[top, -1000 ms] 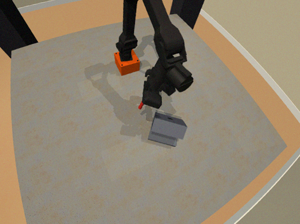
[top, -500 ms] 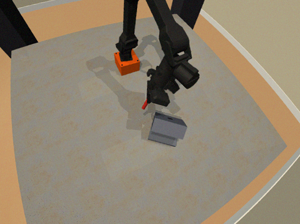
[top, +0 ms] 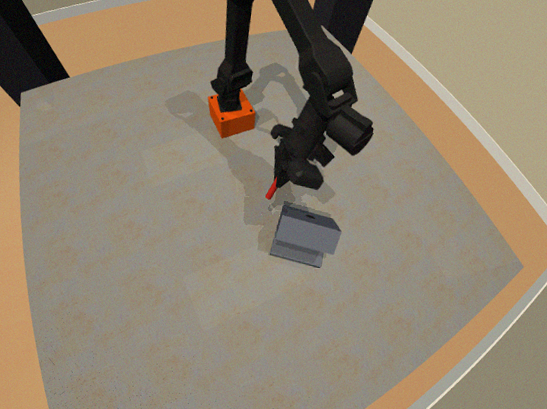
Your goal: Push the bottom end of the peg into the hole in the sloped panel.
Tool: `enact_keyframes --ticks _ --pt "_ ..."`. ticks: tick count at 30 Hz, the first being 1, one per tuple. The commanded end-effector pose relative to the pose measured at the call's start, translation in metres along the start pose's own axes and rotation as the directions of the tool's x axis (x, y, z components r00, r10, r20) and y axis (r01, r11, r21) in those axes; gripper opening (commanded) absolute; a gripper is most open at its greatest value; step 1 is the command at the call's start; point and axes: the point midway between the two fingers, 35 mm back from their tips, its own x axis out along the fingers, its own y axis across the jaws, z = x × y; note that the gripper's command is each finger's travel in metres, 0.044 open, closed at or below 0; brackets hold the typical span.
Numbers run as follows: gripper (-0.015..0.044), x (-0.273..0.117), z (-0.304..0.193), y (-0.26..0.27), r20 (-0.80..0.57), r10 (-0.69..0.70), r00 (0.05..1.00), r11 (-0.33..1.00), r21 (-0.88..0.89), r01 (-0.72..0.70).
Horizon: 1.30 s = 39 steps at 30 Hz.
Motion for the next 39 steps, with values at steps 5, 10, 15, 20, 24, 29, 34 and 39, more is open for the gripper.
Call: enact_keyframes --ticks 5,10,15,20,24,29,34,39 --pt "0.0000 -0.004 0.006 0.002 -0.013 -0.033 0.999 0.998 -0.058 0.032" --pt "0.0000 -0.007 0.011 0.002 -0.016 -0.055 0.998 0.994 -0.091 0.053" --pt "0.0000 -0.010 0.016 0.003 -0.019 -0.078 0.997 0.990 -0.124 0.075" --pt "0.0000 -0.014 0.021 0.003 -0.020 -0.100 0.995 0.983 -0.156 0.096" --pt "0.0000 -0.017 0.024 0.004 -0.021 -0.119 0.993 0.977 -0.181 0.113" --pt "0.0000 -0.021 0.029 0.004 -0.021 -0.142 0.990 0.968 -0.212 0.134" --pt "0.0000 -0.024 0.034 0.005 -0.021 -0.165 0.986 0.958 -0.243 0.155" --pt "0.0000 -0.028 0.039 0.006 -0.020 -0.188 0.982 0.946 -0.273 0.176"
